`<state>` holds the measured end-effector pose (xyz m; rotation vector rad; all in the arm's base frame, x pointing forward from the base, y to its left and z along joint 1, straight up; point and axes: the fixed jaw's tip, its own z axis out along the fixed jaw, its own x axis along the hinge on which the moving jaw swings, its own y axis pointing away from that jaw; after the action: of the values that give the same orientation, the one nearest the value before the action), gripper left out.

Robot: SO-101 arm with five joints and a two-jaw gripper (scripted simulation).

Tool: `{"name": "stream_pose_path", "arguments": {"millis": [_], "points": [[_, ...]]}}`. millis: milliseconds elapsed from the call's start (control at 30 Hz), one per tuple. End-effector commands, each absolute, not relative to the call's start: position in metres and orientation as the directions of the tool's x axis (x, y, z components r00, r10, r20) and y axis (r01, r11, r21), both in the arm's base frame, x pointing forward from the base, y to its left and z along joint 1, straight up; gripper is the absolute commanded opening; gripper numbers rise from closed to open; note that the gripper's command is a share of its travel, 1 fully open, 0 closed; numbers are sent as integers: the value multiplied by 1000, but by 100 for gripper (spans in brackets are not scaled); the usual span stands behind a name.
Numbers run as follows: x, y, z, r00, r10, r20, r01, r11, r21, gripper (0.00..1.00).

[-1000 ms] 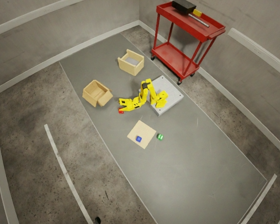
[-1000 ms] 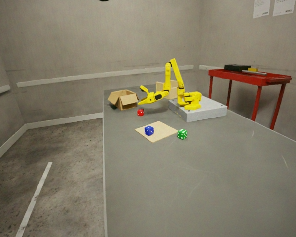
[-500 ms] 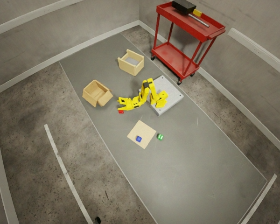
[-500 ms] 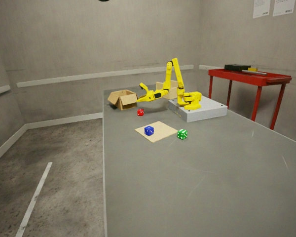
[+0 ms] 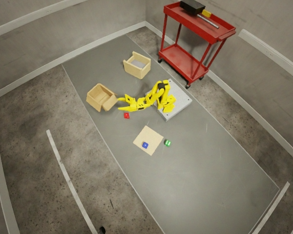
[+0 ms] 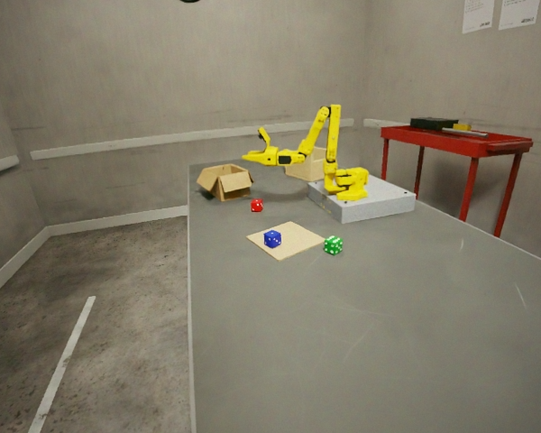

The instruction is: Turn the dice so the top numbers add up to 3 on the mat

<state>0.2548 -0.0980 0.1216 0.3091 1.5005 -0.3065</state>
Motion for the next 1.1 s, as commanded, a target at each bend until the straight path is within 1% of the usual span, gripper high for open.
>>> {"name": "stream_pose_path", "arguments": {"millis": [0, 533, 800, 1067], "points": [[252, -99, 138, 104, -41, -994, 393, 920, 3, 35], [253, -100, 142, 111, -43, -993, 392, 920, 4, 35], [258, -102, 140, 83, -28, -996, 391, 920, 7, 35], [271, -106, 134, 6, 15, -1000, 389, 921, 16, 35]]}}
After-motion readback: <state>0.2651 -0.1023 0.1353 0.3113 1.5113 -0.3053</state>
